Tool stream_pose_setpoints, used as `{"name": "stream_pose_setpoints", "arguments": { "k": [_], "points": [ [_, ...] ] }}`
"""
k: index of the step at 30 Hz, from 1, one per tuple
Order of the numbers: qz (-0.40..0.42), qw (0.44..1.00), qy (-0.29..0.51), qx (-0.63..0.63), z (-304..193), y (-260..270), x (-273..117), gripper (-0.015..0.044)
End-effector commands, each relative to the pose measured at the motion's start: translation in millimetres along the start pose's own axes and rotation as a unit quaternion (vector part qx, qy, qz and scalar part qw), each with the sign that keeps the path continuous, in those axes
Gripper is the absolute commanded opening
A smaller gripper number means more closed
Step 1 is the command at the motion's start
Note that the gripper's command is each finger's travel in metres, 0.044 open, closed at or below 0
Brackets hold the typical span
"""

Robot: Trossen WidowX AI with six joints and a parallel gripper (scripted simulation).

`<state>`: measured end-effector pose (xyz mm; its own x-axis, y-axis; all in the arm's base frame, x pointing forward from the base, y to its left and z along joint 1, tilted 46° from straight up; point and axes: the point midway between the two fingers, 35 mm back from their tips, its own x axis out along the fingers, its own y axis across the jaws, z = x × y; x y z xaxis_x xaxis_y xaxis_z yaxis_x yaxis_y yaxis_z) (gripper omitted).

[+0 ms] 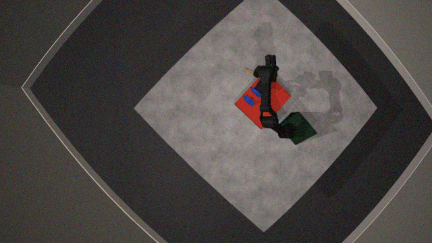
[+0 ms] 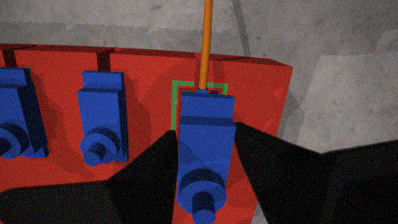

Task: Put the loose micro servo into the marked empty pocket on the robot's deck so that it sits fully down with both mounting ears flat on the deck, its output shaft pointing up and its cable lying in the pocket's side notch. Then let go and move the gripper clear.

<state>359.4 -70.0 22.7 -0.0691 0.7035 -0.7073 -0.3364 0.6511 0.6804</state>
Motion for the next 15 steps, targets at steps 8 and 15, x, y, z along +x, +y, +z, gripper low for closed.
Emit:
{"name": "stream_pose_setpoints", "arguments": {
  "k": [8,15],
  "points": [
    [0.002,1.0,-0.002,0.001,0,1,10,0.0],
    [0.002,1.0,-0.002,0.001,0,1,16,0.0]
  ]
}}
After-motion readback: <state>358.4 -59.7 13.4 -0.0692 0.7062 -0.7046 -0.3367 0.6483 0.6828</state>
